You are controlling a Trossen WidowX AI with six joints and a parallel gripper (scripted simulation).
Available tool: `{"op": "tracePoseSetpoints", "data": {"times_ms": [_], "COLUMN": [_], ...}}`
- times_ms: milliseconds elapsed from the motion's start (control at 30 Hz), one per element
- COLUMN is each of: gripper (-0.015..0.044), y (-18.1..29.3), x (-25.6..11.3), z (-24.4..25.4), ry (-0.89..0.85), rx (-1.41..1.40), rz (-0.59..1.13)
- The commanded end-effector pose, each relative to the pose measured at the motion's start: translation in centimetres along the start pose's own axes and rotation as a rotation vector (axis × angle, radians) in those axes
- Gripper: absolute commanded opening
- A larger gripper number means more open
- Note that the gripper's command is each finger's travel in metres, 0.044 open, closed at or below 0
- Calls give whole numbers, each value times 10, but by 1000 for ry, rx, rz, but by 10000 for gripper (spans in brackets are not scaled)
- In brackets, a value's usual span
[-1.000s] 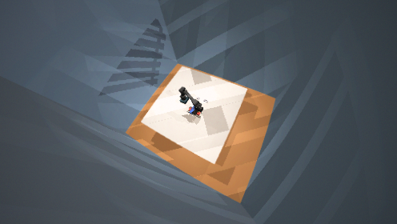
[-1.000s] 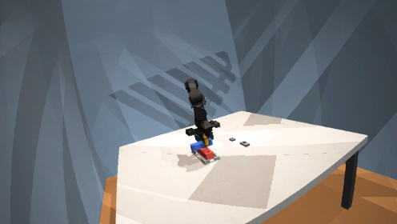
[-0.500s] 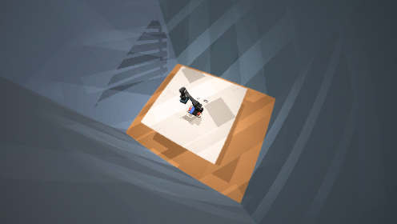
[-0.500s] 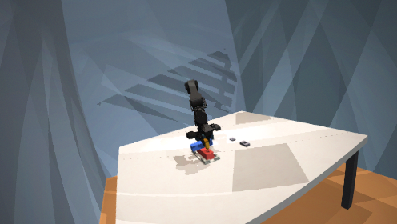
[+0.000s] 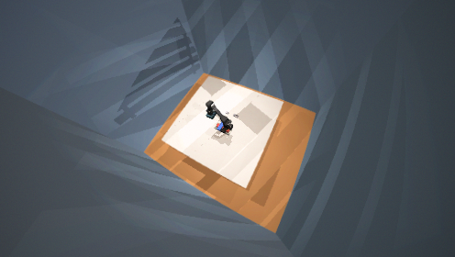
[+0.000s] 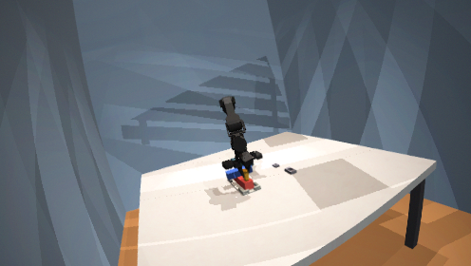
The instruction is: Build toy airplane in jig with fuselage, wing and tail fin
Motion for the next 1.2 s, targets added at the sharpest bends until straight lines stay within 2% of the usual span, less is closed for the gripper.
{"op": "tracePoseSetpoints", "data": {"times_ms": [0,167,200,333,667,967,1167], "gripper": [65,31,5,0,260,260,260], "y": [1,0,0,0,0,0,-2], "x": [2,0,0,0,0,-2,-80], "z": [0,0,0,0,0,0,0], "ry": [3,0,0,0,0,0,2], "rx": [-6,0,0,0,0,0,-6], "rz": [3,0,0,0,0,0,3]}}
Point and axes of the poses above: the point midway between the two fingers, 35 mm back from their tips, its own x axis out along the fingers, its own z axis across the jaws, y = z × x, the point moved 5 cm from there along -x, back along the fingers, and after that the axes turned 2 degrees about -x, right-handed, at the moved point
